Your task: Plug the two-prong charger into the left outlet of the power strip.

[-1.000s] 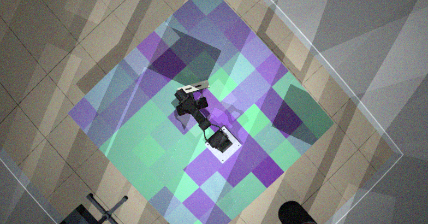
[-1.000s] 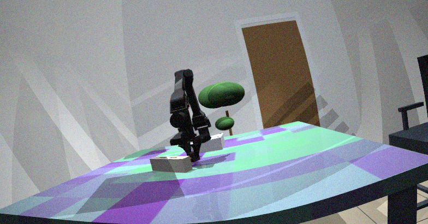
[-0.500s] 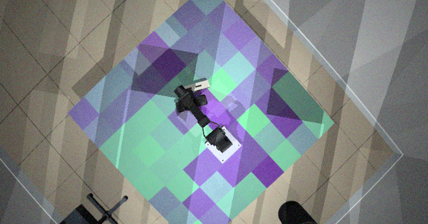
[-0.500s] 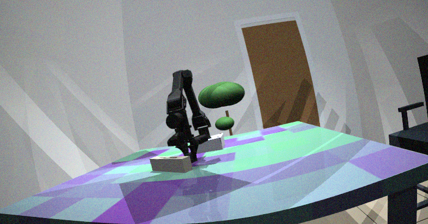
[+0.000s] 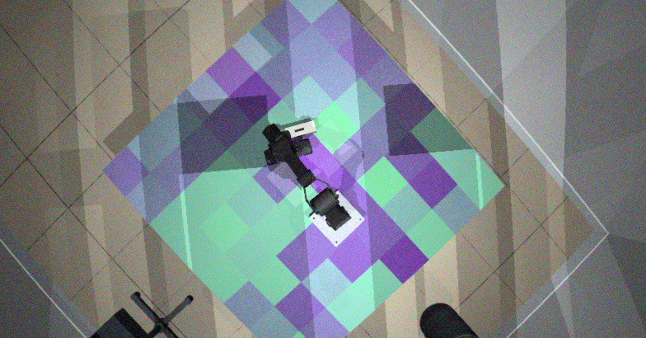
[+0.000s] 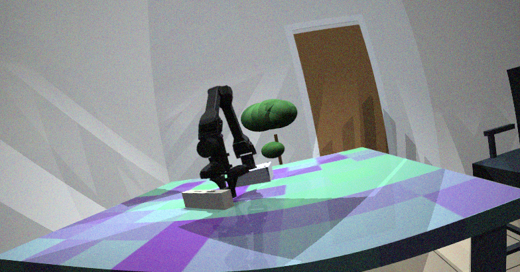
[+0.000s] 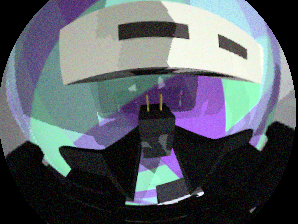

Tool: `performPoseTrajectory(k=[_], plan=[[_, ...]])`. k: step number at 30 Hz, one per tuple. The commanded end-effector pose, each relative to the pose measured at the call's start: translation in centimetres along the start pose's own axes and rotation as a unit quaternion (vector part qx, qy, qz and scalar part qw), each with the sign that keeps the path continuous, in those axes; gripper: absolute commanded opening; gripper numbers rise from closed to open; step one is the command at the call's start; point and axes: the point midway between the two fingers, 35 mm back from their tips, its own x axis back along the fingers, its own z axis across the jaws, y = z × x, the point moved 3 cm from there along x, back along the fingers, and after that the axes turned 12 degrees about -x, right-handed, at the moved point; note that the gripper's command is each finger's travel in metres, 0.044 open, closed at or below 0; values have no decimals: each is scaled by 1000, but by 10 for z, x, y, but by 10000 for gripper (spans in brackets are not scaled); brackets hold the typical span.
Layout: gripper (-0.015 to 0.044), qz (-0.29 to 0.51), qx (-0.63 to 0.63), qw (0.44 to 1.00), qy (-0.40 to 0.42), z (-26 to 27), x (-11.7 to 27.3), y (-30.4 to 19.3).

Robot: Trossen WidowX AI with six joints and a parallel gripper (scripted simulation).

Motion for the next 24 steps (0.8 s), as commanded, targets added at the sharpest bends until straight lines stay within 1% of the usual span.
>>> performPoseTrajectory(k=[1,24], plan=[[0,1,-1,1000,1,1,0,5],[0,1,-3,1000,2,3,1,12]])
